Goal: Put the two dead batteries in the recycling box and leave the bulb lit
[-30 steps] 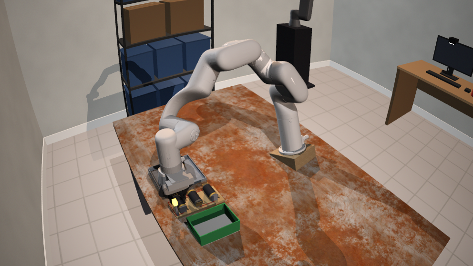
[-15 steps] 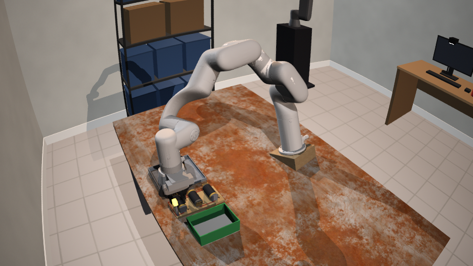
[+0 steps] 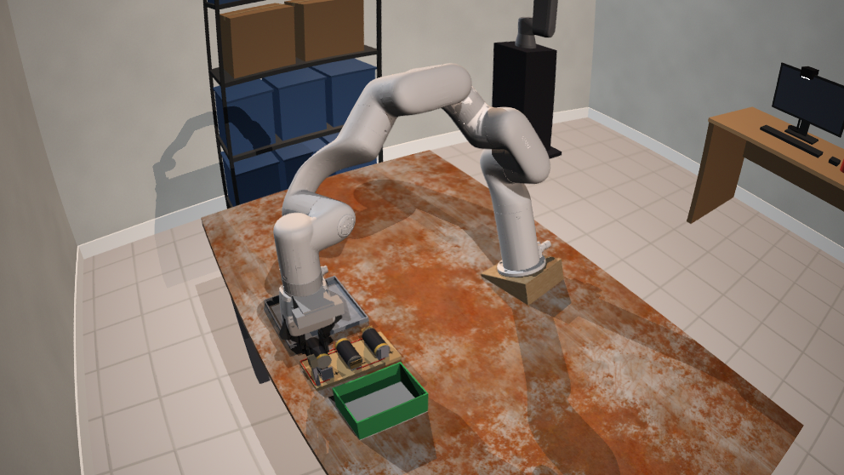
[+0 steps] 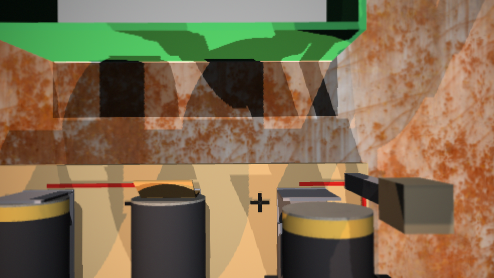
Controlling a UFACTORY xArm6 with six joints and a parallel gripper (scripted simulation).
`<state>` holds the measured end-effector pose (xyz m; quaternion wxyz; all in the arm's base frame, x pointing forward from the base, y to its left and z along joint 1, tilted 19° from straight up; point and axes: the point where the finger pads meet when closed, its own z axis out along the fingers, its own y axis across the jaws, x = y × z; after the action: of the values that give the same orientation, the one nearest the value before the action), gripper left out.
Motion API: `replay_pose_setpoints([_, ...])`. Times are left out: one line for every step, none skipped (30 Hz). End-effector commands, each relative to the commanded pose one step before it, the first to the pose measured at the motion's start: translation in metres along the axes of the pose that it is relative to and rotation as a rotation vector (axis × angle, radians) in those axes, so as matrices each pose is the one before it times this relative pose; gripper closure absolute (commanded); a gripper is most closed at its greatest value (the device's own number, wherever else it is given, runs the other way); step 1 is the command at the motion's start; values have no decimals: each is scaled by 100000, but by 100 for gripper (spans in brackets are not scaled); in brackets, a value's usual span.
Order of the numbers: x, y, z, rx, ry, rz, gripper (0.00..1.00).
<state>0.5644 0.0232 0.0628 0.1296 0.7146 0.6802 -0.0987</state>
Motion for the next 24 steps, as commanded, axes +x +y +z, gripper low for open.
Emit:
replay_pose_setpoints([-4, 79, -1347, -284, 41, 39, 72])
replay_pose_setpoints([0, 0, -8, 0, 0, 0, 72])
replay_pose_setpoints([0, 0, 0, 0, 0, 0, 72])
replay_pose_setpoints([0, 0, 0, 0, 0, 0, 72])
replay_pose_setpoints([0, 0, 0, 0, 0, 0, 72])
replay_pose_setpoints([0, 0, -85, 0, -1, 0, 72])
replay_pose_setpoints([0, 0, -477, 0, 0, 0, 72])
replay_pose_setpoints([0, 0, 0, 0, 0, 0, 72])
replay_pose_setpoints([0, 0, 0, 0, 0, 0, 72])
replay_pose_setpoints([0, 0, -968, 0, 0, 0, 72])
replay_pose_setpoints([0, 0, -1329, 0, -1, 0, 72])
replay_pose_setpoints([0, 0, -1439, 0, 0, 0, 72])
replay_pose_setpoints([0, 0, -1276, 0, 0, 0, 72])
replay_pose_setpoints([0, 0, -898, 0, 0, 0, 72])
replay_pose_setpoints([0, 0, -432, 0, 0, 0, 72])
replay_pose_setpoints([0, 0, -77, 0, 0, 0, 72])
replay_pose_setpoints([0, 0, 0, 0, 0, 0, 72])
replay_pose_setpoints([0, 0, 0, 0, 0, 0, 72])
replay_pose_setpoints([-6, -5, 0, 0, 0, 0, 72])
replay_pose_setpoints([-38, -35, 0, 0, 0, 0, 72])
replay_pose_setpoints([-95, -87, 0, 0, 0, 0, 72])
replay_pose_setpoints([-170, -157, 0, 0, 0, 0, 72])
replay_pose_setpoints([-260, -238, 0, 0, 0, 0, 72])
replay_pose_setpoints([-356, -328, 0, 0, 0, 0, 72])
